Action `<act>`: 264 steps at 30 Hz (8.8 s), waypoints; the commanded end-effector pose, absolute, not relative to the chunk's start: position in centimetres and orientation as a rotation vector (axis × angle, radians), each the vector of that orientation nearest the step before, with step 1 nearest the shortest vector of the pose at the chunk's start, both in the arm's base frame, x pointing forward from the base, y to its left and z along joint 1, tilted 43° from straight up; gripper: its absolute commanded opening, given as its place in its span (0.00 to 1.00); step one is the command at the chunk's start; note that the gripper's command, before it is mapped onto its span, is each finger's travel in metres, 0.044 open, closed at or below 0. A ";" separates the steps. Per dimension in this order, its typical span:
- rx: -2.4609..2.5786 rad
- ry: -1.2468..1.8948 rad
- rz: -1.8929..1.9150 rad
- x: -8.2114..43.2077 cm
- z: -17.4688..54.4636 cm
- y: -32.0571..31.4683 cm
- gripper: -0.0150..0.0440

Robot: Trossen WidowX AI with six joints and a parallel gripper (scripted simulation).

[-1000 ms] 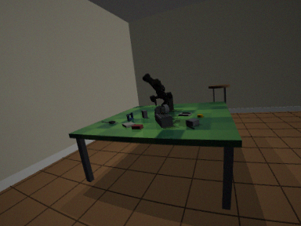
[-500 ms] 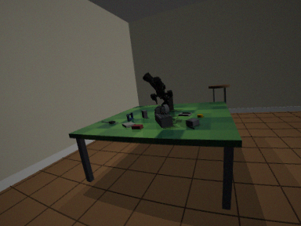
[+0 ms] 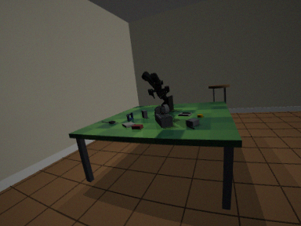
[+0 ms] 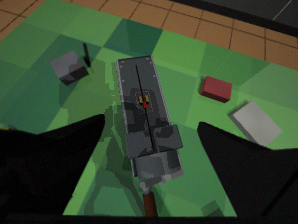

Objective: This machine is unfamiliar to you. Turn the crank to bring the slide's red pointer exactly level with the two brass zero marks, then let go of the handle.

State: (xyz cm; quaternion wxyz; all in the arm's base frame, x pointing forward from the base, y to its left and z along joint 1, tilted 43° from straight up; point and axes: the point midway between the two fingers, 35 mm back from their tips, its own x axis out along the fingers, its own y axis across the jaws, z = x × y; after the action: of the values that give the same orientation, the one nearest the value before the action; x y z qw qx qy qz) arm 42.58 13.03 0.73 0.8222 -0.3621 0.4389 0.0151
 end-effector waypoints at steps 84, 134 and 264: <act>-0.916 0.982 0.258 34.3 -5.4 2.1 0.51; -0.916 0.981 0.258 35.3 -3.3 2.1 0.25; -0.916 0.981 0.257 36.2 -2.5 1.3 0.25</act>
State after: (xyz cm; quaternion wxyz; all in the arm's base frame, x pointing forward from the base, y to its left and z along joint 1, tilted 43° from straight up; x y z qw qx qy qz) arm 35.65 1.74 -3.13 0.7707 -0.4228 0.4587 0.1299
